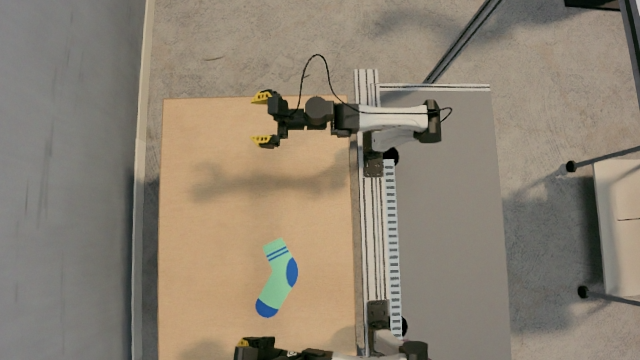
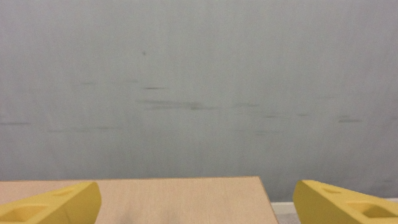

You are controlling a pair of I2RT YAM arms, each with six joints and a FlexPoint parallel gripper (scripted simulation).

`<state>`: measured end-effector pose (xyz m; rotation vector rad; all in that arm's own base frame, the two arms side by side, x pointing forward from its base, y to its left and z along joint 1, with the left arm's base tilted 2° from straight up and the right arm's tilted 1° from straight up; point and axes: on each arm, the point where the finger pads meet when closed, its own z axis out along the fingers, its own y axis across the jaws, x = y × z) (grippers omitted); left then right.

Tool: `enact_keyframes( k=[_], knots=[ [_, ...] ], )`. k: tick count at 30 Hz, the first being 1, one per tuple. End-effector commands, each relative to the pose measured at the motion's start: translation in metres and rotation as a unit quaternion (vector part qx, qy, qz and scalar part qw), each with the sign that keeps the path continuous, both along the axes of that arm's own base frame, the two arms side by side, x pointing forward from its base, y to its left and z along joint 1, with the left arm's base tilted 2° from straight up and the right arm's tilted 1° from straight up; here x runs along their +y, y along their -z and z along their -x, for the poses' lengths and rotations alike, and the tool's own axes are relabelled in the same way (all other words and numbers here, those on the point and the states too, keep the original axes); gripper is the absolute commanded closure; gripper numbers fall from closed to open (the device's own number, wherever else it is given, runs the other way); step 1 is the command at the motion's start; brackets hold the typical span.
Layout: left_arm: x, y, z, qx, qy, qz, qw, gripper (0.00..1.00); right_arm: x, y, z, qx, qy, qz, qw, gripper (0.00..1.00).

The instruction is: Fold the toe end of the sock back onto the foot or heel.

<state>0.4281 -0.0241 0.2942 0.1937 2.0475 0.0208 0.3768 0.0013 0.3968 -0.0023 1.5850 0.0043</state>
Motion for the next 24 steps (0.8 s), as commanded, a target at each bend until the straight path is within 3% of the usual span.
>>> enact_keyframes(
  k=[1, 10, 14, 24],
  knots=[
    [-0.006, 0.020, -0.004, 0.065, 0.023, -0.019, 0.997, 0.66, -0.001, -0.005, 0.001, -0.007, 0.002, 0.001, 1.000, 0.00],
    [-0.019, 0.085, -0.008, 0.211, 0.069, -0.051, 0.974, 0.66, -0.001, -0.005, 0.001, -0.007, 0.002, 0.001, 1.000, 0.00],
    [-0.021, 0.099, -0.007, 0.242, 0.078, -0.056, 0.965, 0.66, -0.001, -0.005, 0.001, -0.007, 0.002, 0.001, 1.000, 0.00],
    [-0.036, 0.168, 0.014, 0.413, 0.145, -0.082, 0.895, 0.66, -0.001, -0.005, 0.001, -0.007, 0.002, 0.001, 1.000, 0.00]
  ],
)
